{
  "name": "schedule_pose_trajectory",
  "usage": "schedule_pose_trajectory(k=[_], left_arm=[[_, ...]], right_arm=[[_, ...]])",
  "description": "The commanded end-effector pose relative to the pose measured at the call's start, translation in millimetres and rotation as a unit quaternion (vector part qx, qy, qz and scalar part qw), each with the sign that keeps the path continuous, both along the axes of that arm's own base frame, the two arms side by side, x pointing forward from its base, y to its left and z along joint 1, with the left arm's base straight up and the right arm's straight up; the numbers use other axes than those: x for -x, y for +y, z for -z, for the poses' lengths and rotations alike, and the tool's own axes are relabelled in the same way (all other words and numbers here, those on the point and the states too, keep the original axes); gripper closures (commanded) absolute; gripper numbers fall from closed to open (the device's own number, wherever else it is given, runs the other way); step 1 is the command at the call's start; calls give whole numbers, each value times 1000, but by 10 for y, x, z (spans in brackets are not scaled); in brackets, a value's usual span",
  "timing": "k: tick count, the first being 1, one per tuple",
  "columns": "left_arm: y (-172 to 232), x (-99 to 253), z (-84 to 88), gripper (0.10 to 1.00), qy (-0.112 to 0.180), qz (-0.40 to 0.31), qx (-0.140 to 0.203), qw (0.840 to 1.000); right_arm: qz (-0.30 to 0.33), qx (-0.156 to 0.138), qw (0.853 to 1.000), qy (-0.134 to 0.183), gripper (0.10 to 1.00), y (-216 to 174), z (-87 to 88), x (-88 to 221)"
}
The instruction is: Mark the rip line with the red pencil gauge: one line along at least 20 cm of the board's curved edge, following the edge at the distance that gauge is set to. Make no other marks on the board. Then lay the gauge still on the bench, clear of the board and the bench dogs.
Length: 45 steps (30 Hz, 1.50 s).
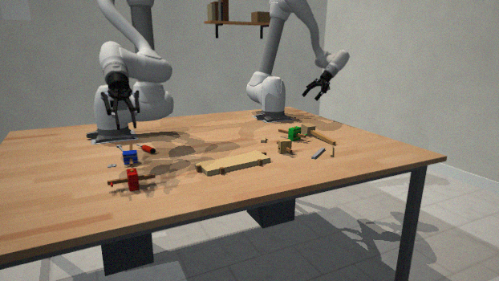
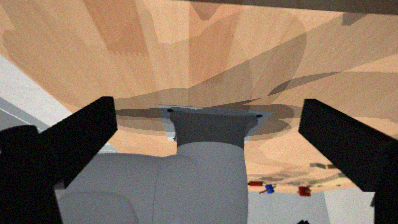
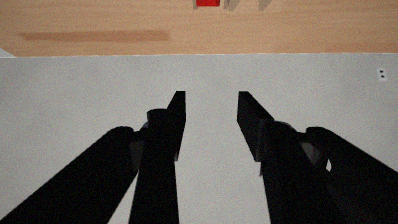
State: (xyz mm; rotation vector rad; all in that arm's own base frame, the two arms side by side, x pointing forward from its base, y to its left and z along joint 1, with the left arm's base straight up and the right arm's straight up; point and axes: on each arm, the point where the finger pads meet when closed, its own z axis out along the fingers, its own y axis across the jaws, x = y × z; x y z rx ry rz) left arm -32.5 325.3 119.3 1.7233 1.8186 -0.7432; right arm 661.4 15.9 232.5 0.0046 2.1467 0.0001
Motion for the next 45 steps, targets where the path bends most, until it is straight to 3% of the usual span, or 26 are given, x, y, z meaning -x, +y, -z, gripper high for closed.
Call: schedule_pose_trajectory(k=[1,45], left_arm=[[-48,28,-17,98,0,-1,4,1000],[-48,28,-17,98,0,-1,4,1000]], right_arm=[[-3,0,1000,9,726,-3,-35,-54],[-11,-7,999,47,726,64,0,-84]])
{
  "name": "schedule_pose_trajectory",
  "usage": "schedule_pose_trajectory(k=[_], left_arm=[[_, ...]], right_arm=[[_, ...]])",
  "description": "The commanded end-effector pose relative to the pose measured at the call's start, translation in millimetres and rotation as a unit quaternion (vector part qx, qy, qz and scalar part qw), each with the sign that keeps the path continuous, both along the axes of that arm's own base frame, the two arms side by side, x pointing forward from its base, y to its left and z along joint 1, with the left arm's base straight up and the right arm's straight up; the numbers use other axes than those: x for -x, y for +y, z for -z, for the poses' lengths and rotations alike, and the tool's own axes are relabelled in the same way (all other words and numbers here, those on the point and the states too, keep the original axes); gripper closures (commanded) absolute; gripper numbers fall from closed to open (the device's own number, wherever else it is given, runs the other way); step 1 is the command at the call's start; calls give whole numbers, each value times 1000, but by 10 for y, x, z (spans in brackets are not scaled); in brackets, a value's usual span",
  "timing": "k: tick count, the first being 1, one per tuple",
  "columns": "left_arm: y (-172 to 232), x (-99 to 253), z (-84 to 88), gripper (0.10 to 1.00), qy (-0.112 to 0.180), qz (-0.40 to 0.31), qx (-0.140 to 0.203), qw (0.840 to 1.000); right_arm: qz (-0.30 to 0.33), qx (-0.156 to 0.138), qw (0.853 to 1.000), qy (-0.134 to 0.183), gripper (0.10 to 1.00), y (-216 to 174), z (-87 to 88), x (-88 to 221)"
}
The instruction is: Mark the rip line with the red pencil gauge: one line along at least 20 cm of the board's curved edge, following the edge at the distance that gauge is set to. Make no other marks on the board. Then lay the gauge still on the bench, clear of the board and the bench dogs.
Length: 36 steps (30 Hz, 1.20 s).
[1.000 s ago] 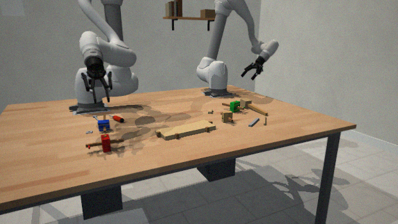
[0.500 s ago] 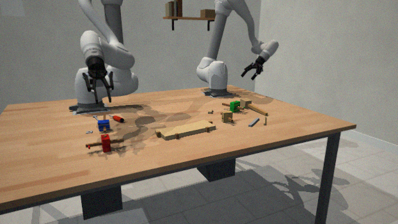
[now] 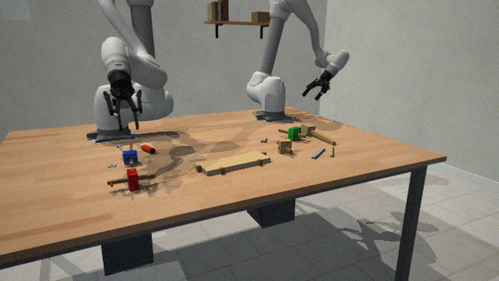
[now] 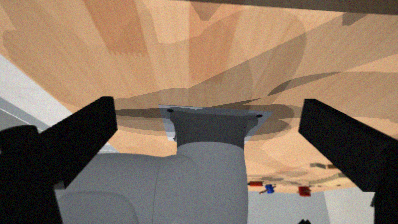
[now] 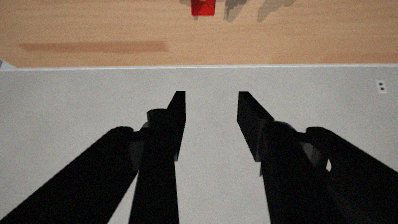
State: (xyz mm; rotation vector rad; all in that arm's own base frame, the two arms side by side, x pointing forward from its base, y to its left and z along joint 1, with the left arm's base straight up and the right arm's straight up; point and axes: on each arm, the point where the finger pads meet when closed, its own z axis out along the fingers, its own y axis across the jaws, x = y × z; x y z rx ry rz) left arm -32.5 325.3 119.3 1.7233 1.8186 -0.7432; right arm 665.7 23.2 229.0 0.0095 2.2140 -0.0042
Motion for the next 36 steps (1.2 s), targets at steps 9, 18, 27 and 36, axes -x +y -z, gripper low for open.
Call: schedule_pose_trajectory(k=[9,18,27,36], left_arm=[[-48,28,-17,98,0,-1,4,1000],[-48,28,-17,98,0,-1,4,1000],[-48,28,-17,98,0,-1,4,1000],[-48,28,-17,98,0,-1,4,1000]], right_arm=[[-6,-2,1000,19,726,-71,-49,-62],[-6,-3,999,52,726,-65,-43,-129],[-3,-3,984,176,726,-88,-42,-343],[-2,-5,955,297,726,-88,-43,-563]])
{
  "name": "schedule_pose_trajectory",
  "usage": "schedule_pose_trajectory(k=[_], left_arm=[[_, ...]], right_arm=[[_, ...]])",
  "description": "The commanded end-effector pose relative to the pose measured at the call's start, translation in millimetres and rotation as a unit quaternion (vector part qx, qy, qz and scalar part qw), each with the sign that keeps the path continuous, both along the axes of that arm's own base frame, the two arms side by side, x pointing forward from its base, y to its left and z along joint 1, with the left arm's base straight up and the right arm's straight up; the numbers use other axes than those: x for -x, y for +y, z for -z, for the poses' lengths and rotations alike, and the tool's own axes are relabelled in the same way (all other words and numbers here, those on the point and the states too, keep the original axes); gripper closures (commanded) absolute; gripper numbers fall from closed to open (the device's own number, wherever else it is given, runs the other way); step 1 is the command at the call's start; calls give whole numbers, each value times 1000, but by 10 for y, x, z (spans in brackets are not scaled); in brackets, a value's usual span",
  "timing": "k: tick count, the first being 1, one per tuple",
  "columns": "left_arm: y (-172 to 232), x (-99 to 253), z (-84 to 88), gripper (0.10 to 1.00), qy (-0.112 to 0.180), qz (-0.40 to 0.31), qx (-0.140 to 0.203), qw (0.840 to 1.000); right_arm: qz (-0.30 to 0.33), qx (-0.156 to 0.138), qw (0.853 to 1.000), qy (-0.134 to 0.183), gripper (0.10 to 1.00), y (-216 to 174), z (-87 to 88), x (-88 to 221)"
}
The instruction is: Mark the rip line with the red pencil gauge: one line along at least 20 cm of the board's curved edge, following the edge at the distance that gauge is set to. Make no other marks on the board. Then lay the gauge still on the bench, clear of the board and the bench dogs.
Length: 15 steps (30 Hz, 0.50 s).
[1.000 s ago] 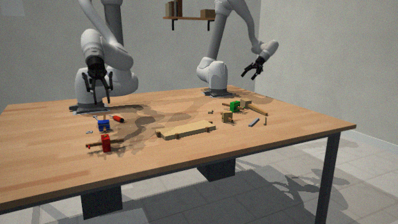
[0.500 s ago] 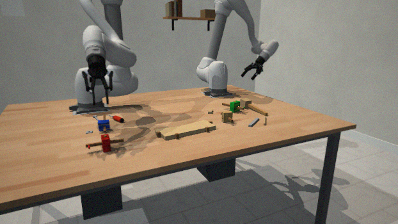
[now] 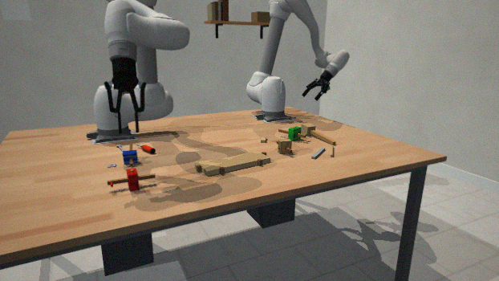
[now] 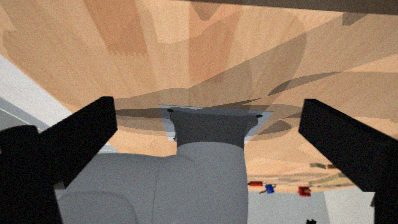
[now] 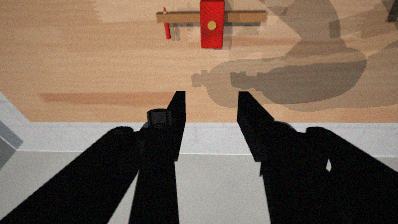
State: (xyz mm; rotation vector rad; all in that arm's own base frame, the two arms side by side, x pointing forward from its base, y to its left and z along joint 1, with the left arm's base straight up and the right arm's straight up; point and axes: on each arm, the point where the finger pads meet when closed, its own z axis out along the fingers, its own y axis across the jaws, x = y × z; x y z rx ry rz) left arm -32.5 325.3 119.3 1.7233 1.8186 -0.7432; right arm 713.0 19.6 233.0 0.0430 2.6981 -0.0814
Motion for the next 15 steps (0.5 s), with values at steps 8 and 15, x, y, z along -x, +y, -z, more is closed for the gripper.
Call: schedule_pose_trajectory(k=[8,15], left_arm=[[-48,28,-17,98,0,-1,4,1000],[-48,28,-17,98,0,-1,4,1000]], right_arm=[[-13,-34,981,192,726,-55,-3,-327],[-8,-35,956,291,726,-41,-4,-507]])
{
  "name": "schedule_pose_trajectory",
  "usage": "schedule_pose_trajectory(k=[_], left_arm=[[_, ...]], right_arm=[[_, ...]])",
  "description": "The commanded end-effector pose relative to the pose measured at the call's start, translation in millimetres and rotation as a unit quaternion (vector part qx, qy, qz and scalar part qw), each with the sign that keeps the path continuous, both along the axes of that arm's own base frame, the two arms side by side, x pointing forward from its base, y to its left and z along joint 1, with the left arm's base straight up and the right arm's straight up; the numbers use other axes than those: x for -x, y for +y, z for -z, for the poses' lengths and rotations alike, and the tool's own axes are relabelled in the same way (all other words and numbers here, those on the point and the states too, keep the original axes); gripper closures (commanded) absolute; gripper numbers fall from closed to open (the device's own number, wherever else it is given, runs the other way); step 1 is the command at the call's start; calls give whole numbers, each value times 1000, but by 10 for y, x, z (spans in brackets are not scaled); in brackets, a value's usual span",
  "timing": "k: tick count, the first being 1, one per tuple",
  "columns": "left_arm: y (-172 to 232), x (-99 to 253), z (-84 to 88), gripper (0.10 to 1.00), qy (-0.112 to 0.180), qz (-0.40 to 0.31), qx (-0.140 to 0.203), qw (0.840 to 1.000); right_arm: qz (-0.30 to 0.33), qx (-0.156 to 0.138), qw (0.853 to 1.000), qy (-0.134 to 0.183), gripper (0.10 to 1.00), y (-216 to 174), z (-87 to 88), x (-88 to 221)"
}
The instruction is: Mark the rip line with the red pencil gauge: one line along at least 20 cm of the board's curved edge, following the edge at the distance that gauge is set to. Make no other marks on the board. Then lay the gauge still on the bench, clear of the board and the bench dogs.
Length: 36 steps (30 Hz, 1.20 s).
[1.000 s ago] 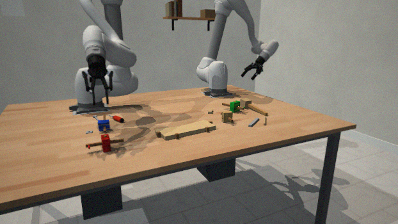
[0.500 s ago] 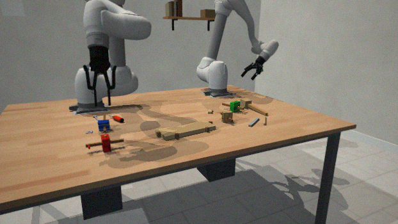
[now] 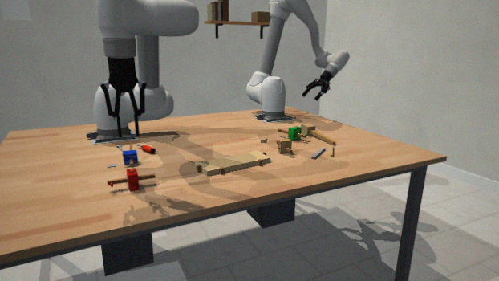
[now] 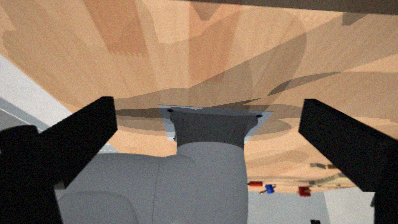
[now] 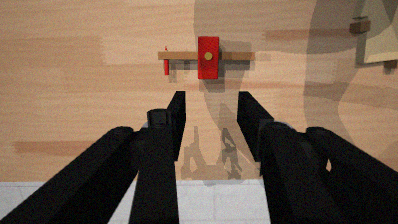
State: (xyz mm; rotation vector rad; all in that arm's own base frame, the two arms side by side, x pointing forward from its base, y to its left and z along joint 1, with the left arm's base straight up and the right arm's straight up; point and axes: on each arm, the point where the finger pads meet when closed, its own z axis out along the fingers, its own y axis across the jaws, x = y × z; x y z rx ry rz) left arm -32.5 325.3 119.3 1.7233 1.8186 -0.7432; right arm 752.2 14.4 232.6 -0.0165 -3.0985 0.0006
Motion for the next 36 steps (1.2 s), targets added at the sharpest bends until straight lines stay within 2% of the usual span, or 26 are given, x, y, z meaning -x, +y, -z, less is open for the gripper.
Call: schedule_pose_trajectory(k=[1,2,9,17,19,29,36], left_arm=[[-48,28,-17,98,0,-1,4,1000],[-48,28,-17,98,0,-1,4,1000],[-48,28,-17,98,0,-1,4,1000],[-48,28,-17,98,0,-1,4,1000],[-48,28,-17,98,0,-1,4,1000],[-48,28,-17,98,0,-1,4,1000],[-48,28,-17,98,0,-1,4,1000]], right_arm=[[1,-4,999,53,726,11,-8,-114],[1,-4,999,53,726,11,-8,-114],[3,-3,991,135,726,6,-8,-259],[3,-2,979,203,726,1,-9,-380],[3,-2,979,203,726,1,-9,-380],[4,-1,967,255,726,-6,-9,-473],[4,-1,963,269,726,-6,-10,-499]])
